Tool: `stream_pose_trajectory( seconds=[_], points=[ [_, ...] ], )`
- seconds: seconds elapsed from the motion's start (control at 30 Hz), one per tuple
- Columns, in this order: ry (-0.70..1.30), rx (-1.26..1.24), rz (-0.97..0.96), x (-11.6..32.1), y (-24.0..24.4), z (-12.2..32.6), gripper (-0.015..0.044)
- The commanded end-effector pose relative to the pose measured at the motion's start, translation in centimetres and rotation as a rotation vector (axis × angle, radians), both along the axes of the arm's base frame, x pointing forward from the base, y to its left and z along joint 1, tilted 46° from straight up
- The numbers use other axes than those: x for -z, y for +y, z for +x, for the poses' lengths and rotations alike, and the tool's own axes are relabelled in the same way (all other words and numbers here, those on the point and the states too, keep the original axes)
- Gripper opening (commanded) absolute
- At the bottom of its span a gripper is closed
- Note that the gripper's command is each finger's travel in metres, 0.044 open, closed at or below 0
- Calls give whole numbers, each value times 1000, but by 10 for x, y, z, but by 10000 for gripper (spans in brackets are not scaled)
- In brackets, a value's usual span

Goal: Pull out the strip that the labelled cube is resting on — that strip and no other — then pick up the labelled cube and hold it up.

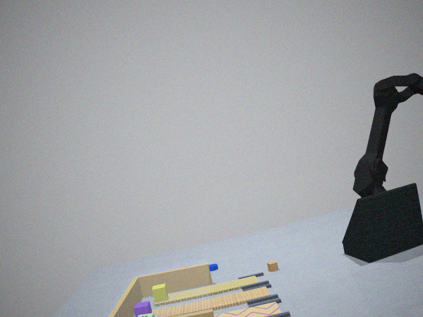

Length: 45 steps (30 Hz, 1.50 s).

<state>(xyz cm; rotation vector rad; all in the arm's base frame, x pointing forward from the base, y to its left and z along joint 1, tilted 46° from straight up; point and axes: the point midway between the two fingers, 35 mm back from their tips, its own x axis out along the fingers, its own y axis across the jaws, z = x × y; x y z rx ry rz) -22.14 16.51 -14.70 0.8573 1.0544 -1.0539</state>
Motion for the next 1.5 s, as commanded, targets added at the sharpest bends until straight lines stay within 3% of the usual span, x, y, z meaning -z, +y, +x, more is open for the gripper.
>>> stream_pose_trajectory(
  seconds=[0.0, 0.37, 0.73, 1.0, 1.2, 1.33, 1.47],
  points=[
    [-2, 15, 7, 0, 2, 1, 400],
    [-115, 980, 412, -39, 120, 111, 400],
    [-204, 1975, 807, -88, 157, 271, 400],
    [-241, 2752, 1257, -137, 120, 399, 400],
    [-247, 3134, 1586, -165, 70, 457, 400],
    [-138, 3397, 1976, -191, 24, 496, 400],
    [83, 3535, 2498, -217, -30, 524, 400]
  ],
)
